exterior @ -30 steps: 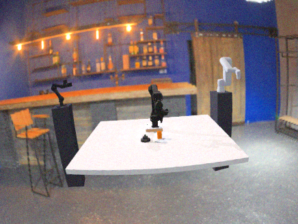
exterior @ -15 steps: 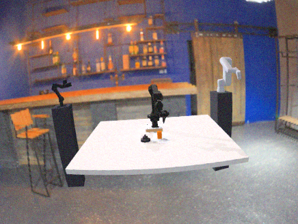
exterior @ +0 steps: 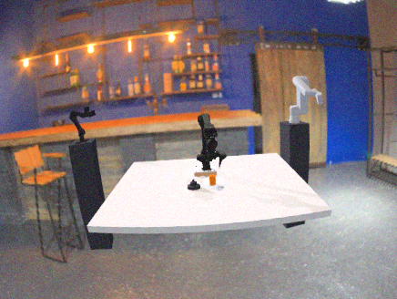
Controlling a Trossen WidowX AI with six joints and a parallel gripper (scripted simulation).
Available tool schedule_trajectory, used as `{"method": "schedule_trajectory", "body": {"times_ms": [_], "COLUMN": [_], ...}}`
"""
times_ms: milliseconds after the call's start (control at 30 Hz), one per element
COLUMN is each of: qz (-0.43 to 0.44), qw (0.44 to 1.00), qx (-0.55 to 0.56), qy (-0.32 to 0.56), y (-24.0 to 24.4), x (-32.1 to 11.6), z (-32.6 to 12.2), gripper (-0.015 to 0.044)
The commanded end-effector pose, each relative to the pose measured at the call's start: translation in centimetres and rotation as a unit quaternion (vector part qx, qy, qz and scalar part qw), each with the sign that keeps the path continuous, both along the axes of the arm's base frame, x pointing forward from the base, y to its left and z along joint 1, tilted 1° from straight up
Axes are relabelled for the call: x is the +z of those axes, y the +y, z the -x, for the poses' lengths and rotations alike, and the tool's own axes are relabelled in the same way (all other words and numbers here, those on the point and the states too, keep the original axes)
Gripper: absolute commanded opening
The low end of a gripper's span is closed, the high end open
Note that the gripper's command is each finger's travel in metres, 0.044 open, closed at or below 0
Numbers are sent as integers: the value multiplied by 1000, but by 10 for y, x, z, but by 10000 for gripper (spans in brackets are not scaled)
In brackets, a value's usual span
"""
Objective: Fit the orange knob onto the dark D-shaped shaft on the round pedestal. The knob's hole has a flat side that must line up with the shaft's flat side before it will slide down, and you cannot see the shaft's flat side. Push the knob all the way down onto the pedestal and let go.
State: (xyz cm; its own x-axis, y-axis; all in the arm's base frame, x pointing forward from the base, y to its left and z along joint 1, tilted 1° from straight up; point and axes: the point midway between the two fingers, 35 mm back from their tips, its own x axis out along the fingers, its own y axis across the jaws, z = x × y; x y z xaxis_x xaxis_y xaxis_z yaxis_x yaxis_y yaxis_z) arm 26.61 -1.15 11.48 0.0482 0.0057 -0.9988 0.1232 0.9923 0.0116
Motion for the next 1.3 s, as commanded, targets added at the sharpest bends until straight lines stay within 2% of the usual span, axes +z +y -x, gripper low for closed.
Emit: {"method": "schedule_trajectory", "body": {"times_ms": [0,1267], "qz": [3,3], "qw": [1000,1000], "qx": [-4,-4], "qy": [7,7], "y": [-1,-1], "x": [-13,-79], "z": [3,-1], "gripper": [440,440]}}
